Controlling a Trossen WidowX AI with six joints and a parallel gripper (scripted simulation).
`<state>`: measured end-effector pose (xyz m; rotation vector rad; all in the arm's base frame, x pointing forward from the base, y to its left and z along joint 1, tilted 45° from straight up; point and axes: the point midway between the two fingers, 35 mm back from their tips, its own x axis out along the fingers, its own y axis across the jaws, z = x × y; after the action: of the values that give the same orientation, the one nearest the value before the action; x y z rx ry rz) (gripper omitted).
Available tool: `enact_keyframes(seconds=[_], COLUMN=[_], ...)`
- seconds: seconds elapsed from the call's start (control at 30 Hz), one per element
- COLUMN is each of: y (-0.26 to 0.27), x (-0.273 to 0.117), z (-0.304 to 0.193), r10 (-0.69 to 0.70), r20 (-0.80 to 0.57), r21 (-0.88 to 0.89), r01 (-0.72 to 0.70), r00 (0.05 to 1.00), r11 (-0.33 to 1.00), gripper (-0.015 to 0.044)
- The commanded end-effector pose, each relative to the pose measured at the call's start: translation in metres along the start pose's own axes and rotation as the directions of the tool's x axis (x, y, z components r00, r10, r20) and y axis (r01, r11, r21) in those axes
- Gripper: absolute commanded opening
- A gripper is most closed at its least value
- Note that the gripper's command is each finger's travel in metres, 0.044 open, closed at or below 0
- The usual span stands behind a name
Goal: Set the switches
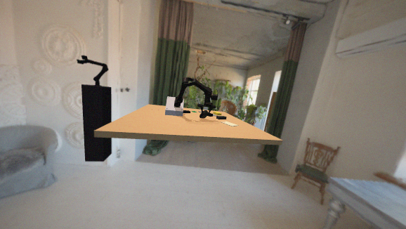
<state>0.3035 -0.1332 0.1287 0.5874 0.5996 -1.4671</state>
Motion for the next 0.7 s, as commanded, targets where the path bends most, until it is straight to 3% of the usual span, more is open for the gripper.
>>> enact_keyframes(seconds=[0.0, 0.67], y=[-0.003, -0.003], x=[0.004, 0.018], z=[-0.003, 0.005], r10=[-0.006, -0.006], r20=[-0.014, -0.012], r21=[-0.017, -0.017], r01=[0.006, 0.006], r00=[1.0, 1.0], r11=[1.0, 1.0], gripper=[0.0338, 0.0338])
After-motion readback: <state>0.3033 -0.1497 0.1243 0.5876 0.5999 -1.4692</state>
